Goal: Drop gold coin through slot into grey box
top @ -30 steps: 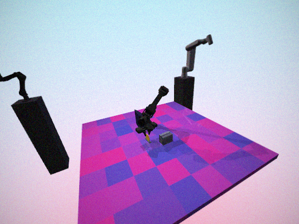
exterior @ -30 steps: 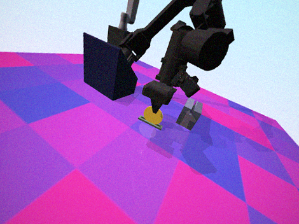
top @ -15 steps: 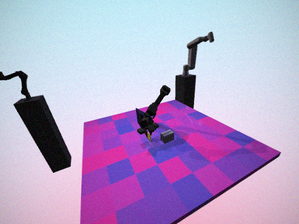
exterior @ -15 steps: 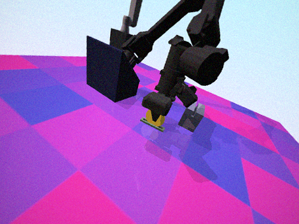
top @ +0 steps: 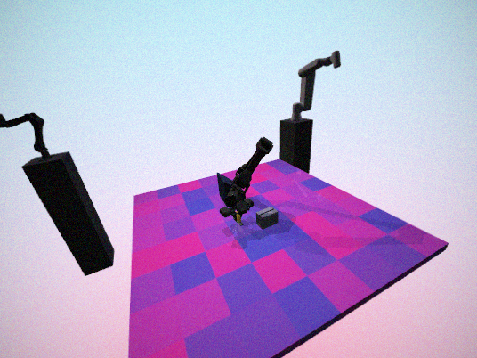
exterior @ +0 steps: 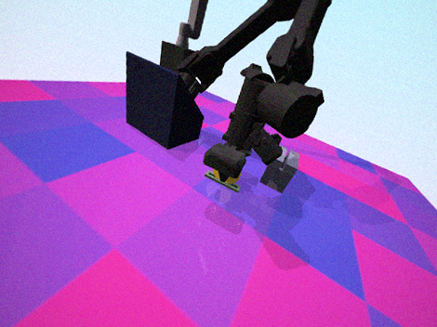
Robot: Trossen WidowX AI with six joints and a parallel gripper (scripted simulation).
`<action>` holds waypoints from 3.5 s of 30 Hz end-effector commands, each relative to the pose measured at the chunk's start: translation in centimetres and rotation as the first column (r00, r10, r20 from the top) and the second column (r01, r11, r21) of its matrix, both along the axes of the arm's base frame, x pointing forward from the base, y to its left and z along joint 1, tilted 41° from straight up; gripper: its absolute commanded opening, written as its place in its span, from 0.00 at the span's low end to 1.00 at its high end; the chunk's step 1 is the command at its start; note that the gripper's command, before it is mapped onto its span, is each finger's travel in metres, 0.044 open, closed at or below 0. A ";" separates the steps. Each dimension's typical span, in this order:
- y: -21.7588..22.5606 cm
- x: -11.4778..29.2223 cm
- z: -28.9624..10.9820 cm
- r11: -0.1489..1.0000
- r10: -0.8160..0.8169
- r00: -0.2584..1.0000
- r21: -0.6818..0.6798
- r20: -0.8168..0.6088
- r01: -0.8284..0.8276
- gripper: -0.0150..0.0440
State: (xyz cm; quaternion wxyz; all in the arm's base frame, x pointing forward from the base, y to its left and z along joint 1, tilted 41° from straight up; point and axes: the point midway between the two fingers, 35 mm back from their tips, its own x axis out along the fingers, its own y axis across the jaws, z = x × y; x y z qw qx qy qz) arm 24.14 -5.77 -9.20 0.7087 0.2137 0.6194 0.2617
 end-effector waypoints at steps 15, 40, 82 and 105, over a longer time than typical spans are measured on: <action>-0.2 -0.1 0.2 1.000 -0.006 1.000 0.009 -0.009 0.006 0.25; -4.3 -0.5 4.6 1.000 -0.007 1.000 0.004 -0.010 0.007 0.25; -5.8 -1.2 7.2 0.757 0.641 0.596 -0.269 0.484 -0.595 0.25; -5.8 -1.3 7.4 0.441 0.819 0.068 -0.548 0.570 -0.711 0.25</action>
